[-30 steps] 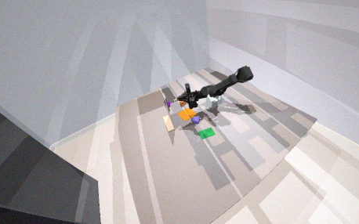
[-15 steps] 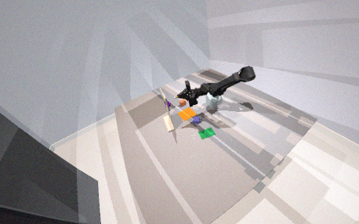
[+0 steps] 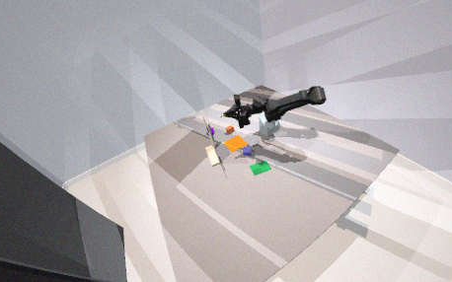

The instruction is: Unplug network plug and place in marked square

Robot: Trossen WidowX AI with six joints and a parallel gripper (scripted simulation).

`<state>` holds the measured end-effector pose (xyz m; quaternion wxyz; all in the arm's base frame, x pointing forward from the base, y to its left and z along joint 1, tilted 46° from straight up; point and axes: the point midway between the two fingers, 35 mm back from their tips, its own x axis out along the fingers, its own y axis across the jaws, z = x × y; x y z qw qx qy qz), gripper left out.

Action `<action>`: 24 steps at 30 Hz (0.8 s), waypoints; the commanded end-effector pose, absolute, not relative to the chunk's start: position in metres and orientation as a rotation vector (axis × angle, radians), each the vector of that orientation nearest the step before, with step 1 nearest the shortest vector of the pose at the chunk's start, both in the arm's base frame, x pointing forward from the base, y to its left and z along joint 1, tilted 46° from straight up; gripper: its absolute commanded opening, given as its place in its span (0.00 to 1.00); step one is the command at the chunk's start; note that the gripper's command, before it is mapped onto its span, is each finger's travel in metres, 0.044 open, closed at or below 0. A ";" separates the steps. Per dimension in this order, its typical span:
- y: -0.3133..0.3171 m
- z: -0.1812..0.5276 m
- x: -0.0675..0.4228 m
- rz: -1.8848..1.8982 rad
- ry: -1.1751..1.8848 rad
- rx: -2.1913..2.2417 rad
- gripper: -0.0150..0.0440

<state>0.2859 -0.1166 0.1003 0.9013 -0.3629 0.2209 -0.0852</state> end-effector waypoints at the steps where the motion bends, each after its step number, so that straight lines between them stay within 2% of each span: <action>1: -0.123 0.109 0.284 -0.181 0.447 -0.757 0.25; 24: -0.093 0.034 0.284 0.277 0.608 -0.807 0.25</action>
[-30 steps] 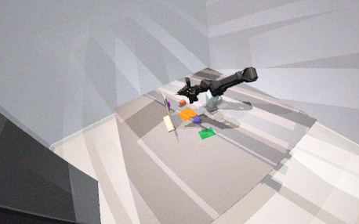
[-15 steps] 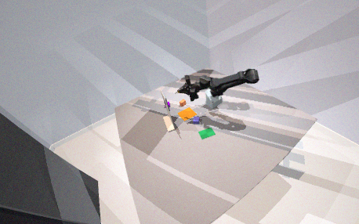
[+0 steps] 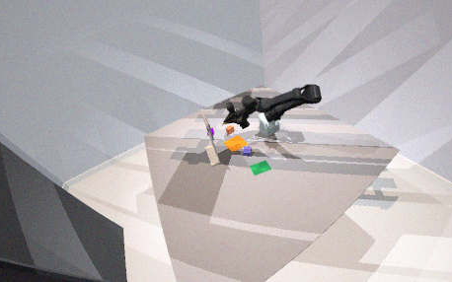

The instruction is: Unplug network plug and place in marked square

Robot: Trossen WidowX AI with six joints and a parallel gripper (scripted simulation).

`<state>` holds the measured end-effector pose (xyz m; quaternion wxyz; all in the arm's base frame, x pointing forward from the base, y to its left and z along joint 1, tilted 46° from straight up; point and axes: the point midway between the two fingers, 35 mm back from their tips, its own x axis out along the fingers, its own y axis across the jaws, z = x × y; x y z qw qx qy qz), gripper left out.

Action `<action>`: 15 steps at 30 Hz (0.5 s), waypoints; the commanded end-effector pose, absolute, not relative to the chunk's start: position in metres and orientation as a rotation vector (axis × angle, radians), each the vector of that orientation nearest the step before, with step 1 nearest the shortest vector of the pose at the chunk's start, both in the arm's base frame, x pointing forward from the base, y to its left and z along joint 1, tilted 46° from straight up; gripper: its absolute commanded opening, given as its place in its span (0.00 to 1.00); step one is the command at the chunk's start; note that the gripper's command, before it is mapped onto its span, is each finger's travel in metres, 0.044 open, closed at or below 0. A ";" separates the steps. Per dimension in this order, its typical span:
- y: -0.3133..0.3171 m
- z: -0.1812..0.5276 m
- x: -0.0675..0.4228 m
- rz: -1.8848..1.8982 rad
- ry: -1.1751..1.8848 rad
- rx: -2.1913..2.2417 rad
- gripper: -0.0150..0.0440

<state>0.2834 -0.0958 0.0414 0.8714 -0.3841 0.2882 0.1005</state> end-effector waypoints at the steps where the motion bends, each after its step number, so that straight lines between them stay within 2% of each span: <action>1: -0.091 0.031 0.284 0.299 0.611 -0.806 0.25; 15: -0.065 -0.005 0.271 0.590 0.608 -0.754 0.25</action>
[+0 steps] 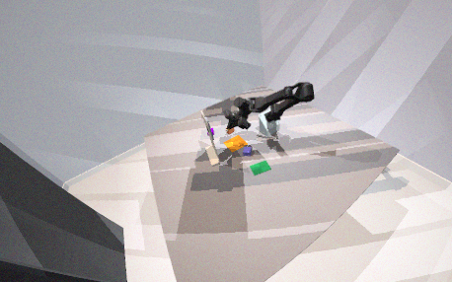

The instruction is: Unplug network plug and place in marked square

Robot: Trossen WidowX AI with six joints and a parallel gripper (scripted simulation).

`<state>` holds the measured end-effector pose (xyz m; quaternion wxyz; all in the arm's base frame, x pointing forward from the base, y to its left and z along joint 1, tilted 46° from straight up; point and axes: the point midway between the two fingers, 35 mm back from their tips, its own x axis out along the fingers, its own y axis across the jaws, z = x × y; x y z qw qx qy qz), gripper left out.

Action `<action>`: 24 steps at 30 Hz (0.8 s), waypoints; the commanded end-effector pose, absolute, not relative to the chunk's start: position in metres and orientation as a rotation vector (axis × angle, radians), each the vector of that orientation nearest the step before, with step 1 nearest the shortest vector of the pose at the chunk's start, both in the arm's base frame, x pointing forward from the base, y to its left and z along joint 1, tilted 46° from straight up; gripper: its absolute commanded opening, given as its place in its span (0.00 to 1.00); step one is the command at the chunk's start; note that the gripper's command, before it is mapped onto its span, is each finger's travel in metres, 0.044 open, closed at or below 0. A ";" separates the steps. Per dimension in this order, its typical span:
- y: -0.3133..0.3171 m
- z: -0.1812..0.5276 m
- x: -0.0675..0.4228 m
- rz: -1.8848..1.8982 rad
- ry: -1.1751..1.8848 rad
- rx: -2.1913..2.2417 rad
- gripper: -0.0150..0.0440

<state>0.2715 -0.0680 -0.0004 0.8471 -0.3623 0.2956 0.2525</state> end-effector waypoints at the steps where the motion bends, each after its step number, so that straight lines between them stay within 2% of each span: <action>1: -0.063 -0.007 0.270 0.609 0.604 -0.748 0.25; 15: -0.037 -0.027 0.255 0.834 0.518 -0.640 0.25; 24: -0.033 -0.031 0.255 0.844 0.513 -0.634 0.25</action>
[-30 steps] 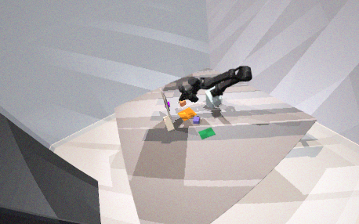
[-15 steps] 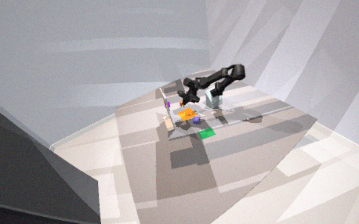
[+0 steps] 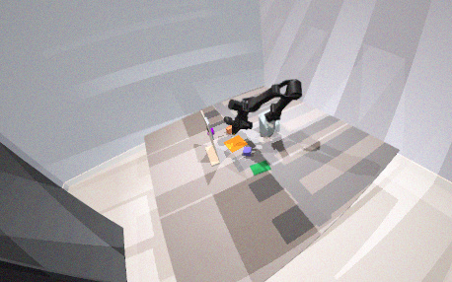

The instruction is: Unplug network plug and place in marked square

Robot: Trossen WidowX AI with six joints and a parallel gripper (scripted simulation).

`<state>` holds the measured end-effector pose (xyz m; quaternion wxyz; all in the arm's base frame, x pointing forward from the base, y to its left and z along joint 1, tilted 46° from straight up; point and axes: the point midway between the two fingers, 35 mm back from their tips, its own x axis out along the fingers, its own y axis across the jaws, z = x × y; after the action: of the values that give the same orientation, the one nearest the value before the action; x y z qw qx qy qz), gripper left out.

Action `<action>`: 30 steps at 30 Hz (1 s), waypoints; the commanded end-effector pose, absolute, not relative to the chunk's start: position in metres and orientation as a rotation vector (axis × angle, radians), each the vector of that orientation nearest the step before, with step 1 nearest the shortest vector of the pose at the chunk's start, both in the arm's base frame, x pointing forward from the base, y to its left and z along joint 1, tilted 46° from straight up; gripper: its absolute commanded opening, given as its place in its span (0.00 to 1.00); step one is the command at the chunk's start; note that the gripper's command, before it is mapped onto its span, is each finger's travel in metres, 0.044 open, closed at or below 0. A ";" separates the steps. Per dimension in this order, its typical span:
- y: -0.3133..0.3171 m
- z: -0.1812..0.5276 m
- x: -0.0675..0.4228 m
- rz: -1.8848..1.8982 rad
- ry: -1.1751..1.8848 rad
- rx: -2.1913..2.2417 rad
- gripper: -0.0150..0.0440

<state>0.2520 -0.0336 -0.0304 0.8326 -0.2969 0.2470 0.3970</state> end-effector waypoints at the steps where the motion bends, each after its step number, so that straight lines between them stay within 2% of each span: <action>1: -0.032 -0.032 0.255 0.844 0.514 -0.634 0.25; 30: -0.011 -0.055 0.257 0.845 0.516 -0.634 0.25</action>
<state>0.2594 -0.0150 -0.0514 0.8323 -0.3027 0.2398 0.3977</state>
